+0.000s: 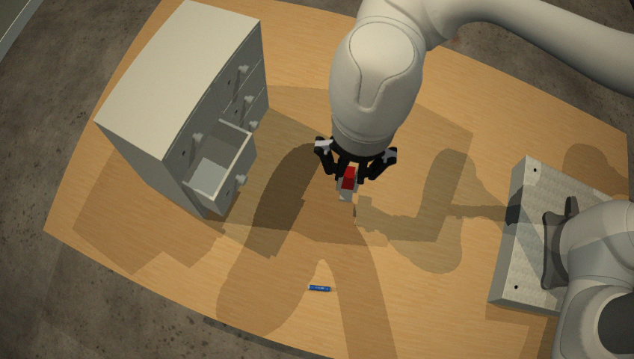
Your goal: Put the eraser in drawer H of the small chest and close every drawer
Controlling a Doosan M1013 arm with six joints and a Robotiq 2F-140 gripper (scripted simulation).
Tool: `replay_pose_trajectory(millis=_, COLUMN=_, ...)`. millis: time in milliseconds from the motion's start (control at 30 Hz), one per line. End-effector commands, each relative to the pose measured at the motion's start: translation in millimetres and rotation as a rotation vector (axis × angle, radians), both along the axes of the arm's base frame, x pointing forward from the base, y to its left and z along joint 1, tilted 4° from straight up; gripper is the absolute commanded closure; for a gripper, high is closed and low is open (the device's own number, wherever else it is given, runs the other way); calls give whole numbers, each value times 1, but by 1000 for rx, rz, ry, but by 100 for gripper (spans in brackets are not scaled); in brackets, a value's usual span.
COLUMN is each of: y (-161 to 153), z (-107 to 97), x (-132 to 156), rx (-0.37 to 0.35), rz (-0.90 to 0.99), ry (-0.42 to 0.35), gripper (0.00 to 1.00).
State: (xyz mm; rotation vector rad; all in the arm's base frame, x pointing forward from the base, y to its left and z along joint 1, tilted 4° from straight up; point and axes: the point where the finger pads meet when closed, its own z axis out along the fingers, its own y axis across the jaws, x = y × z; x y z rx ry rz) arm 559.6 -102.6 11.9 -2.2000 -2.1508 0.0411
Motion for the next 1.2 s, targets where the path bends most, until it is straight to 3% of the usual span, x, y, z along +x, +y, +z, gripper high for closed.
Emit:
replay_pose_trajectory(millis=0, y=0, z=6, x=0, rx=0, rz=0, ry=1, gripper=89)
replay_pose_trajectory(millis=300, y=2, z=6, x=3, rx=4, rz=63, ry=-1, gripper=89)
replay_pose_trajectory(millis=633, y=39, z=4, x=43, rx=35, rz=717, ry=-16, gripper=89)
replay_pose_trajectory(millis=700, y=39, z=4, x=43, rx=35, rz=717, ry=-16, gripper=89)
replay_pose_trajectory(millis=733, y=43, z=4, x=46, rx=45, rz=891, ry=-21, gripper=89)
replay_pose_trajectory(millis=933, y=51, z=4, x=53, rx=74, rz=1208, ry=-31, gripper=89)
replay_pose_trajectory(millis=1167, y=51, z=6, x=54, rx=80, rz=1236, ry=-34, gripper=89)
